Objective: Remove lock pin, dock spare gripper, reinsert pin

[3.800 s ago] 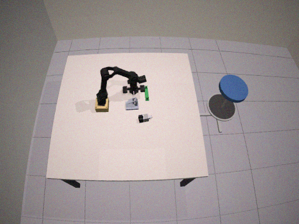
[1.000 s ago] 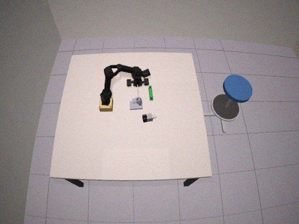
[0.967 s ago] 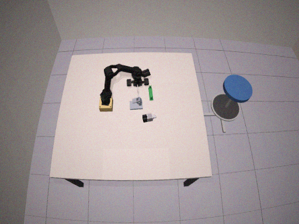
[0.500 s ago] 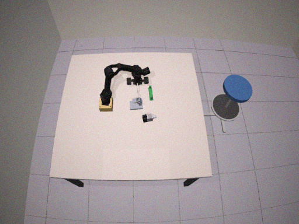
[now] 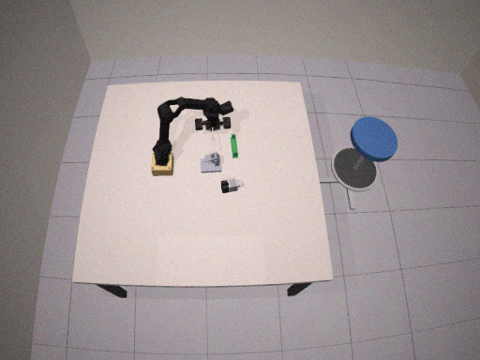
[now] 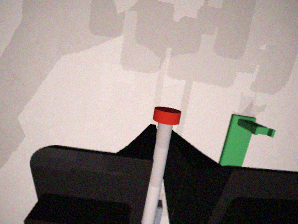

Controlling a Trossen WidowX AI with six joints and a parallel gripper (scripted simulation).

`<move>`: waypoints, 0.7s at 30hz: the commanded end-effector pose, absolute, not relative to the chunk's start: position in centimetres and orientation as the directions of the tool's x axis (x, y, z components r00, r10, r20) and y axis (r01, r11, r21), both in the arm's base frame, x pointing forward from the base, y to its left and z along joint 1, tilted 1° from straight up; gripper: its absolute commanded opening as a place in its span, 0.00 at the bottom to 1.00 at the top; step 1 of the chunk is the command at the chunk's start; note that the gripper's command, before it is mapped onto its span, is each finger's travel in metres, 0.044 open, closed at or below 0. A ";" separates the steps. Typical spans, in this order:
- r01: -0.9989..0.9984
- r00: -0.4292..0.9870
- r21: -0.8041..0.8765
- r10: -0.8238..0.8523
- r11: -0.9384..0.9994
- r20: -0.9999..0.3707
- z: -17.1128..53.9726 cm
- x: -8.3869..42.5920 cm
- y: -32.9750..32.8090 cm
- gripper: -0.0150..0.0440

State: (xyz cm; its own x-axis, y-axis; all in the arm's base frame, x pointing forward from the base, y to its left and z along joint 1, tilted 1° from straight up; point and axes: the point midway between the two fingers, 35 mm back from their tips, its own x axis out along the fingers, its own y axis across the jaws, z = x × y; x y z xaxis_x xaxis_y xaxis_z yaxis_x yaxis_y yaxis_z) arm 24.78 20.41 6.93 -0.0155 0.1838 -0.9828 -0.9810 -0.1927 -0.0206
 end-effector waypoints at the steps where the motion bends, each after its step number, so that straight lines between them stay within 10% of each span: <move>1: -0.981 -0.017 -0.019 0.183 -0.193 -0.983 6.8 24.8 20.4 0.25; 21: -0.981 -0.014 -0.022 0.184 -0.191 -0.983 7.8 28.7 22.8 0.25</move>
State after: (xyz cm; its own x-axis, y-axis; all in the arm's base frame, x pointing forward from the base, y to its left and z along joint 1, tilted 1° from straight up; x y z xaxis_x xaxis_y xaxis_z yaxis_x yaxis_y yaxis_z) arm 27.96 22.37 7.67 -0.0135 0.1843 -0.9828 -0.9822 -0.1865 -0.0214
